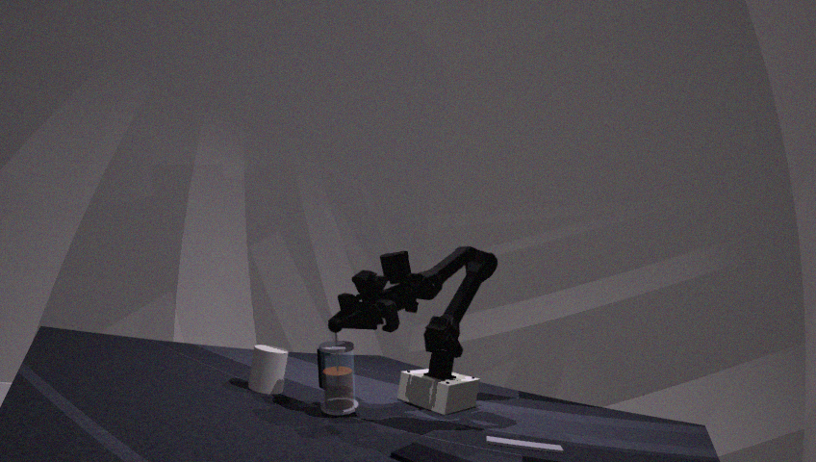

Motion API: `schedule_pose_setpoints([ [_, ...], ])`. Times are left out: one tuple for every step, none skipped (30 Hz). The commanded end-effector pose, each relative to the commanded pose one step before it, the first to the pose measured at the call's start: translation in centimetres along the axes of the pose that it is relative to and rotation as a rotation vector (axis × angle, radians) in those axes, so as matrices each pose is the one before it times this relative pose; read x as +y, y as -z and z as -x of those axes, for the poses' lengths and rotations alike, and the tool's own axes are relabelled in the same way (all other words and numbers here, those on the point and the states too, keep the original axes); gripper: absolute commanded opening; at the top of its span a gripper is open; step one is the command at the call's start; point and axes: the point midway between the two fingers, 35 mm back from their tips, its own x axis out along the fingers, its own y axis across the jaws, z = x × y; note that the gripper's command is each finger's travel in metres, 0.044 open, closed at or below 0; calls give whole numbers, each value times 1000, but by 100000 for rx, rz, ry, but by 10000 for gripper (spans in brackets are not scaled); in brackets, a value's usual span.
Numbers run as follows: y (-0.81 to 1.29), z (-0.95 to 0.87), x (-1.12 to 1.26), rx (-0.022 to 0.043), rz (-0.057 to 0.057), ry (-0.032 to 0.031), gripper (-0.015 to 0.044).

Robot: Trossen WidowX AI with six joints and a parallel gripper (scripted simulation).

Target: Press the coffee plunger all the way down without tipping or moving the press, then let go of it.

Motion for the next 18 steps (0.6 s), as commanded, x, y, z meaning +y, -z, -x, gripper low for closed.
schedule_pose_setpoints([
  [1381, -534, 8, 5037, -786, 95, 123],
  [-29, -21, 0, -3, 0, 0, 123],
  [-32, -23, 0, -3, 0, 0, 123],
  [-24, -22, 0, -3, 0, 0, 123],
  [-17, -20, 0, -2, 0, 0, 123],
  [-14, -17, 0, -2, 0, 0, 123],
  [-13, -15, 0, -2, 0, 0, 123],
  [-19, -15, 0, -2, 0, 0, 123],
  [-24, -16, 0, -2, 0, 0, 123],
  [-19, -16, 0, -2, 0, 0, 123],
  [-14, -15, 0, -2, 0, 0, 123],
  [-12, -14, 0, -1, 0, 0, 123],
  [-11, -13, 0, -1, 0, 0, 123],
  [-17, -16, 1, -2, 0, 0, 123],
  [-27, -21, 1, -3, 0, 0, 123],
  [-21, -22, 1, -2, 0, 0, 123],
  [-13, -19, 1, -2, 0, 0, 123],
  [-10, -16, 1, -1, 0, 0, 123],
])
